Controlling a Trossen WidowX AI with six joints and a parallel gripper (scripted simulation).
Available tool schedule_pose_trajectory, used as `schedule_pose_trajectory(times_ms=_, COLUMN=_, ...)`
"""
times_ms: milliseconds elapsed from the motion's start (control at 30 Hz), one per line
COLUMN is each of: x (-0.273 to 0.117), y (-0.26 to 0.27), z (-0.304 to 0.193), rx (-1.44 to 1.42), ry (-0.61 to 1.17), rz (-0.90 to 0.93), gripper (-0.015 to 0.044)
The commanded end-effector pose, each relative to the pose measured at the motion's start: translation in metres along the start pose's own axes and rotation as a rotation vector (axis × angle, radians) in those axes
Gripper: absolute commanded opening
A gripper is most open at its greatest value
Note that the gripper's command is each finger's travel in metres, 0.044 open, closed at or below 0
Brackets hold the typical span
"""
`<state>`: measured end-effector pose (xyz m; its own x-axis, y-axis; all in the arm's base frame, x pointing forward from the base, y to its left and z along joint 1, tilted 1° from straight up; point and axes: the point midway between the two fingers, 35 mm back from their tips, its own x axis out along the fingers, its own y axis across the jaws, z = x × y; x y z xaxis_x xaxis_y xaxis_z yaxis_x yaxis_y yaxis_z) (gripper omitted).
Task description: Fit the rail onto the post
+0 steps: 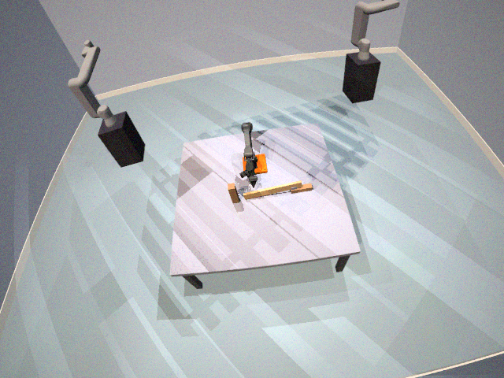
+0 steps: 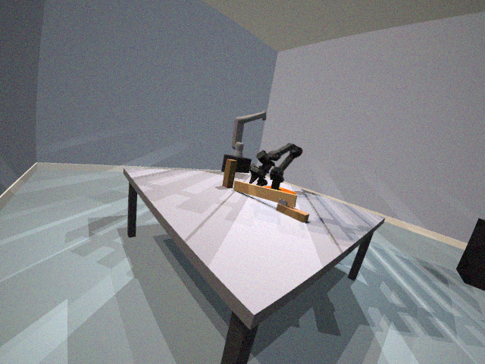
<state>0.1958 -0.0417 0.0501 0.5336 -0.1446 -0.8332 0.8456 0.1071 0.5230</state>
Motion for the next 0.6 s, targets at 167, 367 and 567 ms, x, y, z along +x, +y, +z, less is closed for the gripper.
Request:
schedule_pose_trajectory(times_ms=167, x=-0.007, y=0.018, z=0.004, rx=-0.447, ry=0.043, rz=-0.07, gripper=0.044)
schedule_pose_trajectory(times_ms=367, x=-0.012, y=0.043, z=0.01, rx=-1.044, ry=0.139, rz=-0.131, gripper=0.044)
schedule_pose_trajectory(times_ms=567, x=-0.01, y=0.068, z=0.017, rx=-1.637, ry=0.272, rz=-0.147, gripper=0.044)
